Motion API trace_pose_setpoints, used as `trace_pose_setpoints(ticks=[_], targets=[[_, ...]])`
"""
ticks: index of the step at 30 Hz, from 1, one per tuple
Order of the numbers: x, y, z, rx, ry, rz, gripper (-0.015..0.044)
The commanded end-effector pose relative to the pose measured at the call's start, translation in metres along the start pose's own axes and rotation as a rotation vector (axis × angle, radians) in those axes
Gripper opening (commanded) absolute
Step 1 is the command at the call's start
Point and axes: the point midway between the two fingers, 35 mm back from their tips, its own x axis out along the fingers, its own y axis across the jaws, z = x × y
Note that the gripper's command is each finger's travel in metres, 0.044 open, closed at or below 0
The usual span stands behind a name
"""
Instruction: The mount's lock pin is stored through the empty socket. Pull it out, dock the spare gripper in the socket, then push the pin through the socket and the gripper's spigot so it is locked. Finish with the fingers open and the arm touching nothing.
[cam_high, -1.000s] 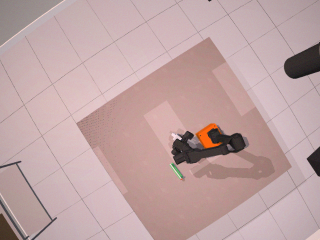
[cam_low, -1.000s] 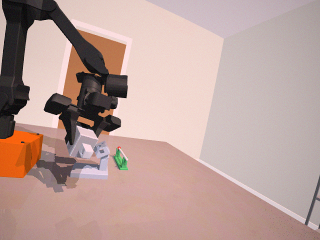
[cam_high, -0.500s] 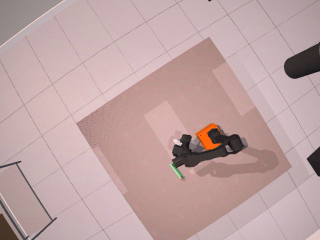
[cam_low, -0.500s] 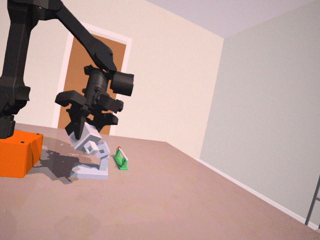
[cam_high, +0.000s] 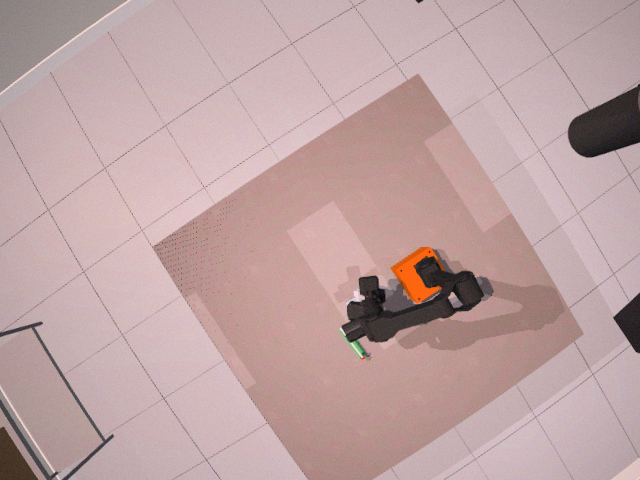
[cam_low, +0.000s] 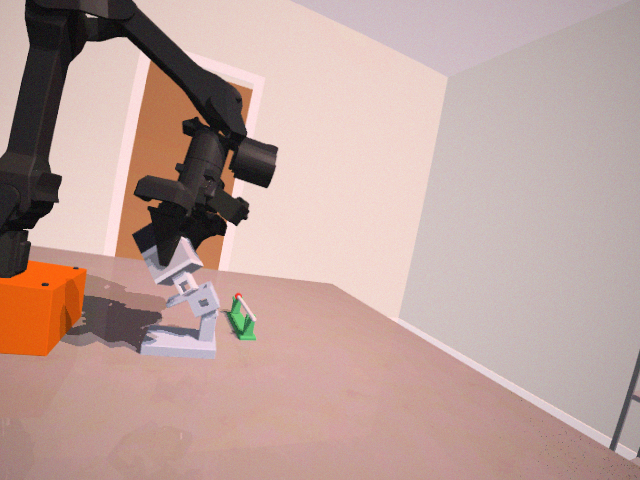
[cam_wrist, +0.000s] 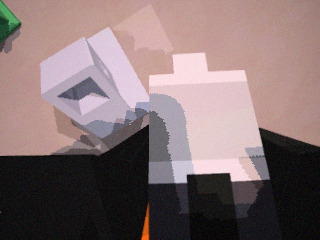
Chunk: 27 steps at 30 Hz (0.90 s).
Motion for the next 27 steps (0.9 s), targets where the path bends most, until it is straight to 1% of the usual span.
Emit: trace_pose_setpoints(ticks=[1,17,27], targets=[[-0.009,0.008,-0.001,-0.086,0.029,0.037,0.0],[-0.038,0.032,-0.021,-0.41,0.167,0.189,0.0],[-0.034,0.038,-0.018,-0.431,0.169,0.196,0.0]])
